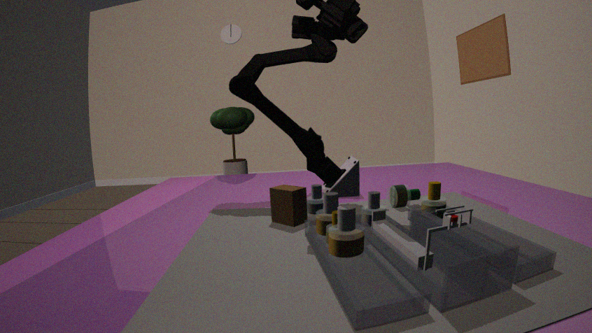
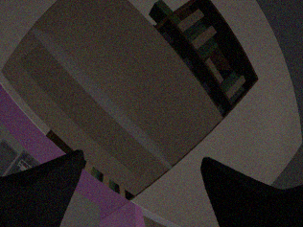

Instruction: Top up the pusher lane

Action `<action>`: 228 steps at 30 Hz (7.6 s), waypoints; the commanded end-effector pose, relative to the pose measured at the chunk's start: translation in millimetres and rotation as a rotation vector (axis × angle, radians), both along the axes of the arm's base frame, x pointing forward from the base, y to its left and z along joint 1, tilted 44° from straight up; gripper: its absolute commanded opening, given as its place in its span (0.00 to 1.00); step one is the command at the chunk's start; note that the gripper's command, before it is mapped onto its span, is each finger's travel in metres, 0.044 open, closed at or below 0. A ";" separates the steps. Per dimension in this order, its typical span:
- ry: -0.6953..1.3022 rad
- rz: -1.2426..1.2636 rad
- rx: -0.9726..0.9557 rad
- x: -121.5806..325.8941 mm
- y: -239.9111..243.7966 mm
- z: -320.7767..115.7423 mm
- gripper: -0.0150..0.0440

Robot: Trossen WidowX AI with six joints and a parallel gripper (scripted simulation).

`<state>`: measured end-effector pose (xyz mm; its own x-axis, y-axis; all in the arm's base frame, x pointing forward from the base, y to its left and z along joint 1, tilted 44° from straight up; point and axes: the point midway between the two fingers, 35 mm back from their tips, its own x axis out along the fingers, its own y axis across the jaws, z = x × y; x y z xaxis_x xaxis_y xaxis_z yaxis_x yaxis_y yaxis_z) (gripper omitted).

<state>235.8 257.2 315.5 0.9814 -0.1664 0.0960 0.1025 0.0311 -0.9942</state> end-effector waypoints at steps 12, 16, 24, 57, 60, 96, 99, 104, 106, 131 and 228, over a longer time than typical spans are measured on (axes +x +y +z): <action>0.255 -0.023 -0.389 90.5 -20.7 -73.6 1.00; 0.373 -0.035 -0.449 104.5 -39.8 -99.3 1.00; 0.620 -0.076 -0.513 113.4 -86.8 -143.8 1.00; 1.714 -0.594 -0.343 -28.5 -277.1 -195.1 1.00; 1.714 -0.594 -0.343 -28.5 -277.1 -195.1 1.00; 1.712 -0.596 -0.344 -37.3 -330.0 -252.7 1.00; 1.712 -0.597 -0.344 -38.0 -332.4 -255.1 1.00; 1.712 -0.597 -0.344 -38.0 -332.6 -255.3 0.82; 1.712 -0.597 -0.344 -38.0 -332.6 -255.3 0.73; 1.714 -0.587 -0.339 -20.6 -281.9 -208.3 0.25; 0.718 -1.419 0.713 62.8 -267.6 -295.2 0.25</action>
